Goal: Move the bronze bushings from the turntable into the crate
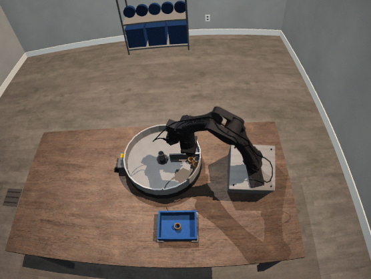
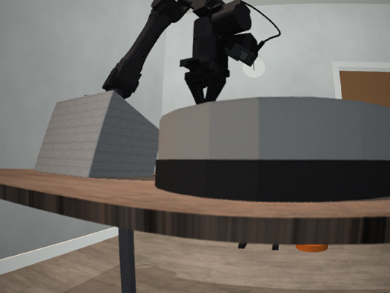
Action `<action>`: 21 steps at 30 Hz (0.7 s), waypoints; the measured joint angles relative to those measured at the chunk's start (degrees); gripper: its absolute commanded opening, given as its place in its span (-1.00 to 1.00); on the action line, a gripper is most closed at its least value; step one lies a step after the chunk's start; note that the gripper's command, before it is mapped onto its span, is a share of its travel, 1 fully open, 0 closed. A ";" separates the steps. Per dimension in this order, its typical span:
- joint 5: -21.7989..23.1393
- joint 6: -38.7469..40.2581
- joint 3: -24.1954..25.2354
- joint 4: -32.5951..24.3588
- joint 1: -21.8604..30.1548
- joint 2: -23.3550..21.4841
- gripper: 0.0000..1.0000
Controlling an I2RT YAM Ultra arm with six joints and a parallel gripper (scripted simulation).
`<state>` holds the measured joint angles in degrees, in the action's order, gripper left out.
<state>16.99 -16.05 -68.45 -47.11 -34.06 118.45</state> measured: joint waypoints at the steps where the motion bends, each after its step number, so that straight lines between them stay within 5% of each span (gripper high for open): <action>1: 0.00 0.00 0.13 -0.04 0.00 0.02 -0.74; 21: 0.00 -0.02 0.11 0.00 0.00 -0.48 -0.74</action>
